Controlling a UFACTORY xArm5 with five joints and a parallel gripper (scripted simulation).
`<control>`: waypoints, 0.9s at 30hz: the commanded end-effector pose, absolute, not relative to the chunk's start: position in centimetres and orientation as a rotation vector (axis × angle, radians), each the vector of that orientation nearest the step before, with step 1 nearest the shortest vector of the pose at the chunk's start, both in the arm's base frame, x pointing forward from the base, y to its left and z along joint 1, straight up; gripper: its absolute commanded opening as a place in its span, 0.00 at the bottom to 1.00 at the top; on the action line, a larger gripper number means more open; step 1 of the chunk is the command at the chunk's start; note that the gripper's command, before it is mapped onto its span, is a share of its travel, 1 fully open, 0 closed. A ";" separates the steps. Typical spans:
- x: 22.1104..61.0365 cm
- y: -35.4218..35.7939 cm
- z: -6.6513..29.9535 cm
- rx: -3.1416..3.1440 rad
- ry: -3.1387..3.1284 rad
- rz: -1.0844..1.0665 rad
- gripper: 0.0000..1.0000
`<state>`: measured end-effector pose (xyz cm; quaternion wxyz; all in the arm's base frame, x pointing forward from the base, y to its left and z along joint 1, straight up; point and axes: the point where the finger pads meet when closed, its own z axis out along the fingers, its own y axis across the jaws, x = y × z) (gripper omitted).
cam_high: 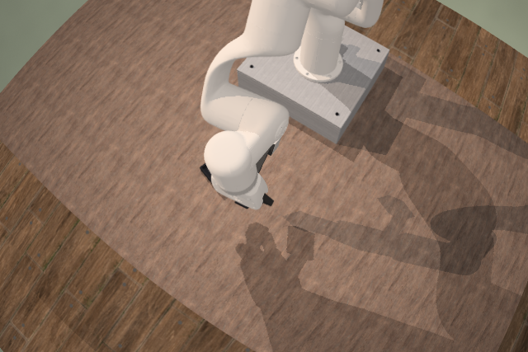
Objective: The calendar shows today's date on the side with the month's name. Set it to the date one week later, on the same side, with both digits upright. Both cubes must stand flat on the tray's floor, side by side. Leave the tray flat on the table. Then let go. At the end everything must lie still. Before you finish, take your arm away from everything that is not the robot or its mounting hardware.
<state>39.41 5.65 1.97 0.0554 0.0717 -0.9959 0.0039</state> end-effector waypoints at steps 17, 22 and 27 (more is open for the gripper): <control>40.1 5.7 1.9 0.196 -2.719 0.040 0.29; 40.2 5.7 1.8 0.193 -2.670 0.044 0.29; 40.4 5.8 1.8 0.187 -2.589 0.051 0.29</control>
